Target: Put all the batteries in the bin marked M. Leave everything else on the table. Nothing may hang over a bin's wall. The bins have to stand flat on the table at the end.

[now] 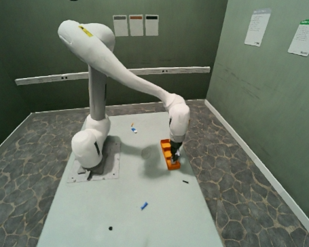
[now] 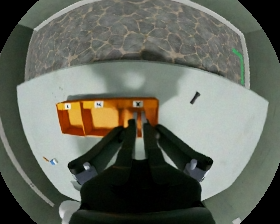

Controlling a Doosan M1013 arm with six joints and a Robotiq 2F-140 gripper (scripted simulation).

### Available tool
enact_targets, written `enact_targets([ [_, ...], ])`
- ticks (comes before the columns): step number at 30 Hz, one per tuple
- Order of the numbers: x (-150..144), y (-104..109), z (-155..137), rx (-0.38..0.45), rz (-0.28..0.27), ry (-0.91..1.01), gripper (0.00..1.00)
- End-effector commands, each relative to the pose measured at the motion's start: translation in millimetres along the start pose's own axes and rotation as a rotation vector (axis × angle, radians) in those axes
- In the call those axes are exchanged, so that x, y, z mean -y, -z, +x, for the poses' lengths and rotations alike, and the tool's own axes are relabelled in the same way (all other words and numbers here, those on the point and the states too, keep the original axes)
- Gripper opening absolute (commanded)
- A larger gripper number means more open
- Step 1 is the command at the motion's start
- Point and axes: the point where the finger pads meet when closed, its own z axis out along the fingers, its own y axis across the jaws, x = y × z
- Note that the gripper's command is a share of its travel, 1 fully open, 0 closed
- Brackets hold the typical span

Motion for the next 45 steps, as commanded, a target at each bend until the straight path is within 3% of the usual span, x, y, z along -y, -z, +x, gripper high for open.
enact_targets([
  [1, 0.0, 4.7, 0.4, -0.001, 0.0, 0.0, 0.15],
  [19, 0.0, 26.1, 0.4, -0.001, 0.0, 0.0, 0.15],
  [24, 0.0, 46.1, 0.4, -0.001, 0.0, 0.0, 0.15],
  [31, 0.0, 57.5, 0.4, -0.001, 0.0, 0.0, 0.15],
  [45, 60.0, 57.5, 2.2, -0.001, 0.0, 0.0, 0.15],
])
